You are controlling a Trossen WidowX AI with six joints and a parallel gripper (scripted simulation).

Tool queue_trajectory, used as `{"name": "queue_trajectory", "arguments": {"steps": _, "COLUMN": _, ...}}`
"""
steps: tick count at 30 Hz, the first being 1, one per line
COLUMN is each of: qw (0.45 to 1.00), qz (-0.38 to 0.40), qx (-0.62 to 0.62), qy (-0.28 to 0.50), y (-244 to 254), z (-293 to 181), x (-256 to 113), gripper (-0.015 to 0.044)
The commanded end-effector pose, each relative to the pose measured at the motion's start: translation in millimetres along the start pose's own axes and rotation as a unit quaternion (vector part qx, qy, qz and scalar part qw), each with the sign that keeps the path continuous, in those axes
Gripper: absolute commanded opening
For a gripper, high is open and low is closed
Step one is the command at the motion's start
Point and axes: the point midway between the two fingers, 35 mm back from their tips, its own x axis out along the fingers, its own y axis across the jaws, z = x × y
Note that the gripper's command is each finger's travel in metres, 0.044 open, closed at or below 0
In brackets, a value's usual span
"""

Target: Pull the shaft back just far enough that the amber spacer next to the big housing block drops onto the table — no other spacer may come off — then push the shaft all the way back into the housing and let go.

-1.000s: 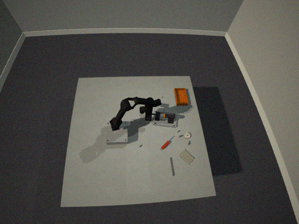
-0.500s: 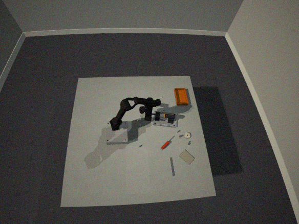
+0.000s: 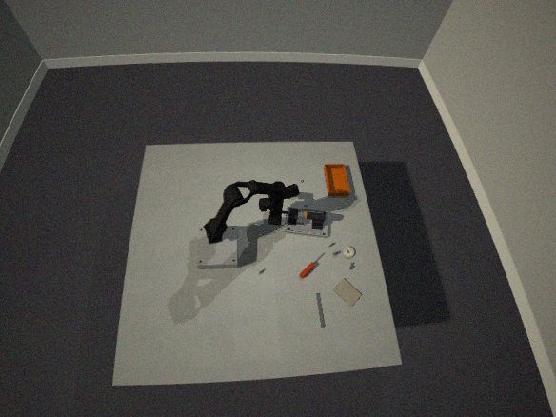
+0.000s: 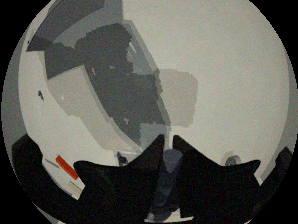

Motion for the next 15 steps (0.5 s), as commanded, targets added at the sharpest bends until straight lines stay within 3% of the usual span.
{"name": "queue_trajectory", "arguments": {"steps": 1, "qw": 1.000, "qz": -0.001, "qx": 0.002, "qy": -0.001, "y": -0.6, "z": 1.5, "x": -0.3, "gripper": 0.0000}}
{"name": "queue_trajectory", "arguments": {"steps": 15, "qw": 1.000, "qz": -0.001, "qx": 0.002, "qy": -0.001, "y": -0.6, "z": 3.0, "x": -0.3, "gripper": 0.0000}}
